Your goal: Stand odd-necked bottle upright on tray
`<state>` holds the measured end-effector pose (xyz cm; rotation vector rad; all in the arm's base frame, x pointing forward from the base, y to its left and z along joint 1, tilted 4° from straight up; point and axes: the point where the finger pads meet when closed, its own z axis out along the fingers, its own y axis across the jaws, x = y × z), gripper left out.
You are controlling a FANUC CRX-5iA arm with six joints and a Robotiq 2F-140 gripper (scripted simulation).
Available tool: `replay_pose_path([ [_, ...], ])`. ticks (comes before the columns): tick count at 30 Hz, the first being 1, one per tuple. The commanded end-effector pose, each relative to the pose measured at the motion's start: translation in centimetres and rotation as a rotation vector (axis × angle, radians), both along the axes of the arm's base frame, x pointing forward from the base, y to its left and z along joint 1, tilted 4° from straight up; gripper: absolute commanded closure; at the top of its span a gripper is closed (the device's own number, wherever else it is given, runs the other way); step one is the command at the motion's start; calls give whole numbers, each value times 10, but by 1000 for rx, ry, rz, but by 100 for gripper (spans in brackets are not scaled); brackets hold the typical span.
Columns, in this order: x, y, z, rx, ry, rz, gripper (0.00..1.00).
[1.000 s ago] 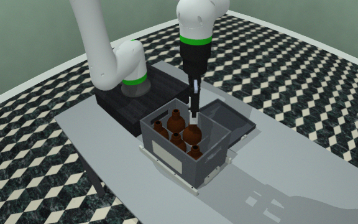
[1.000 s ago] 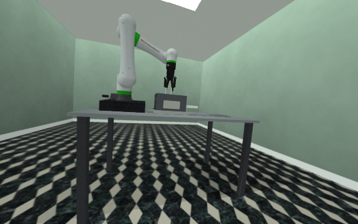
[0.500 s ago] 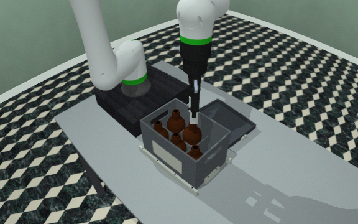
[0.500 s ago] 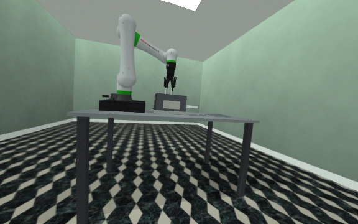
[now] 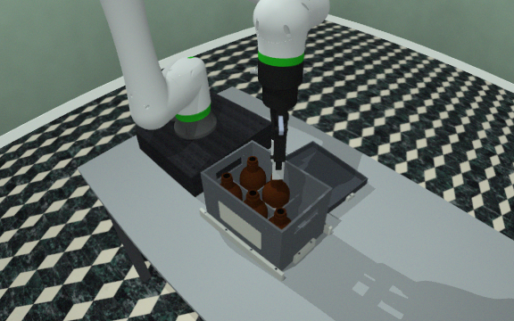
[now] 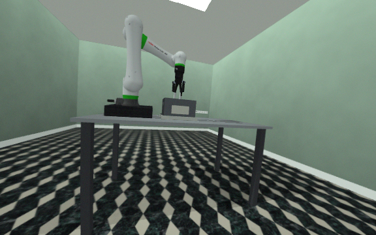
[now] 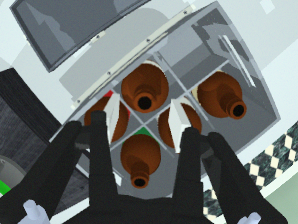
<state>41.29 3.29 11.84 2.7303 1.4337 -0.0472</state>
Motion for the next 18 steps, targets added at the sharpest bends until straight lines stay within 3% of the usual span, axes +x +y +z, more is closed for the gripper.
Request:
replay_pose_path([
  [1,1,0,-1,0,-2,0,56],
  [18,1,-1,-19,0,-2,0,56],
])
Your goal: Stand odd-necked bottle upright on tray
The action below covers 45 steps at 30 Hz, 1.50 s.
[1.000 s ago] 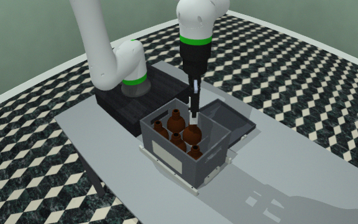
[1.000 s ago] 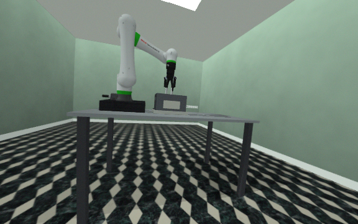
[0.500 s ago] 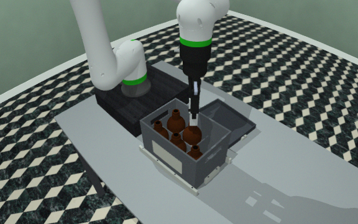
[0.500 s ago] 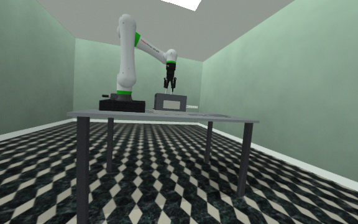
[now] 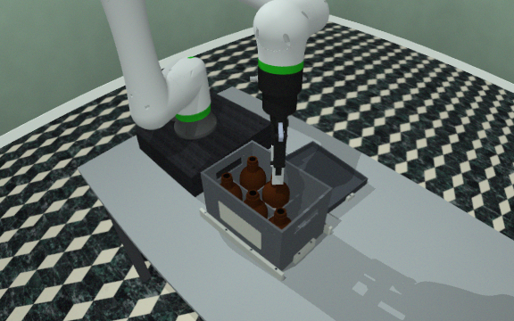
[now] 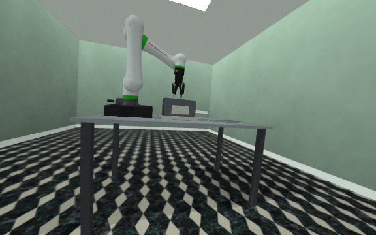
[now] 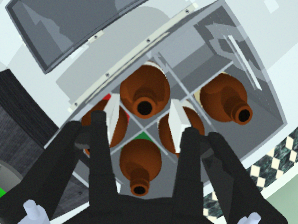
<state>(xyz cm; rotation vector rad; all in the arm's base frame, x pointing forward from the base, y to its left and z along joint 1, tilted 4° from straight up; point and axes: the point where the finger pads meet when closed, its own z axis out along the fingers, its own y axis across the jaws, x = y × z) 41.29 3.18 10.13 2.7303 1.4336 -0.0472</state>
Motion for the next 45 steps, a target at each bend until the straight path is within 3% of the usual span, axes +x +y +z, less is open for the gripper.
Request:
replay_pose_path([
  [1,1,0,-3,0,-2,0,56],
  [20,1,-1,-18,0,-2,0,56],
  [45,1,-1,-19,0,-2,0,56],
])
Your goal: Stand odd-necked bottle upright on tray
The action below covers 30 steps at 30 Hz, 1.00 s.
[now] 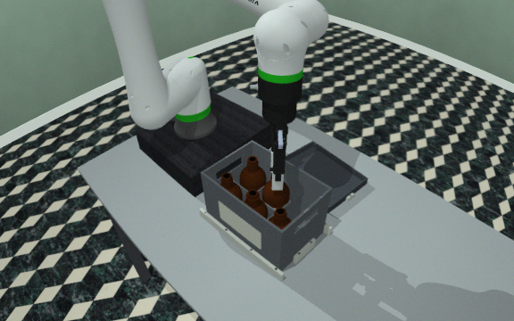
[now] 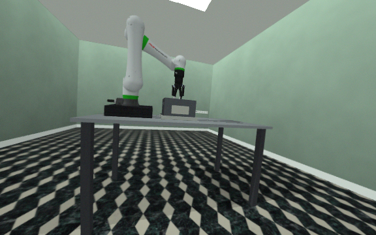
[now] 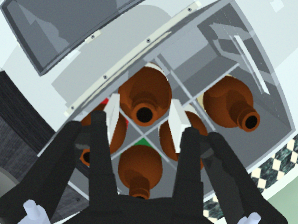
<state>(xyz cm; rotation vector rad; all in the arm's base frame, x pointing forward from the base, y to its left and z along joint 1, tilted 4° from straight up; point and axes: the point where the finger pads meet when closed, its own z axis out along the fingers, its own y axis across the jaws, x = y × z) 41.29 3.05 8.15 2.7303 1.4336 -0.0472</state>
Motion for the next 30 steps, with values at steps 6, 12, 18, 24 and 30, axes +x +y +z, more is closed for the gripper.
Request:
replay_pose_path([
  [6,1,0,1,0,-2,0,56],
  [12,1,0,1,0,-2,0,56],
  [18,1,0,1,0,-2,0,56],
  [24,1,0,1,0,-2,0,90],
  [30,1,0,1,0,-2,0,90],
])
